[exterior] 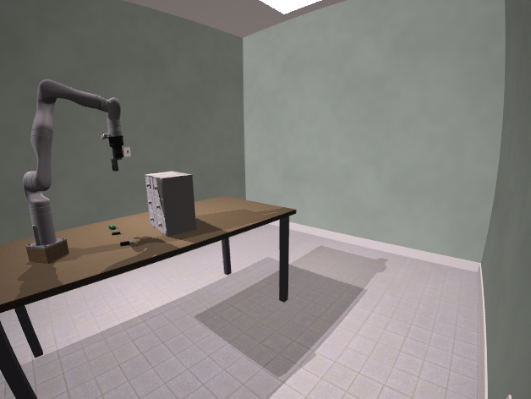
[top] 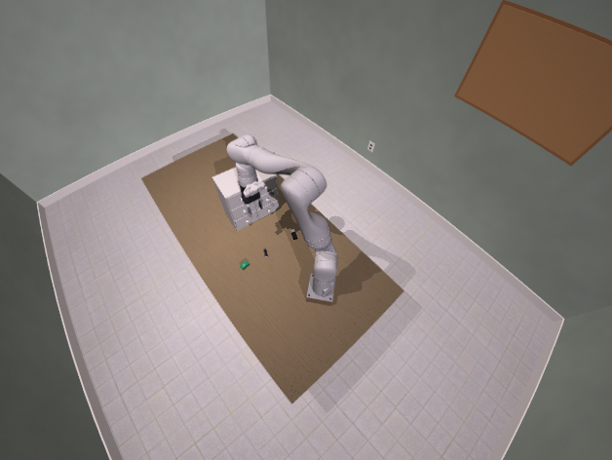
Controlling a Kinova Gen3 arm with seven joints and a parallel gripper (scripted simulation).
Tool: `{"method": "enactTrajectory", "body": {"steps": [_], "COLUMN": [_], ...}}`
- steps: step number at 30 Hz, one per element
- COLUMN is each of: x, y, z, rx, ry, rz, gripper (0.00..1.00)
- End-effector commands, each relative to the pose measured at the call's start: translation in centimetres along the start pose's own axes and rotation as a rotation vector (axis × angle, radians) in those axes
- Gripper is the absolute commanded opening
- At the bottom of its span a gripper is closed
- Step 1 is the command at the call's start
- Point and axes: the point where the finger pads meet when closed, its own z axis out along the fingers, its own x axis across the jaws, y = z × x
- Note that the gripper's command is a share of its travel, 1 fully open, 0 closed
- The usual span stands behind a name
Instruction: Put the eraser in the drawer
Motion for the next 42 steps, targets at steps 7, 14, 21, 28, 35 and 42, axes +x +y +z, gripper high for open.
{"method": "enactTrajectory", "body": {"steps": [7, 14, 21, 28, 35, 42], "x": [0.1, 0.1, 0.1, 0.1, 0.1, 0.1], "y": [0.1, 0.3, 0.6, 0.9, 1.2, 1.7], "z": [0.3, 0.6, 1.1, 1.6, 2.1, 2.8], "rx": [-0.036, -0.061, -0.102, -0.142, -0.187, -0.243], "ry": [0.004, 0.004, 0.004, 0.004, 0.004, 0.004], "rz": [-0.003, -0.003, -0.003, -0.003, -0.003, -0.002], "gripper": [1.00, 1.00, 1.00, 1.00, 1.00, 1.00]}}
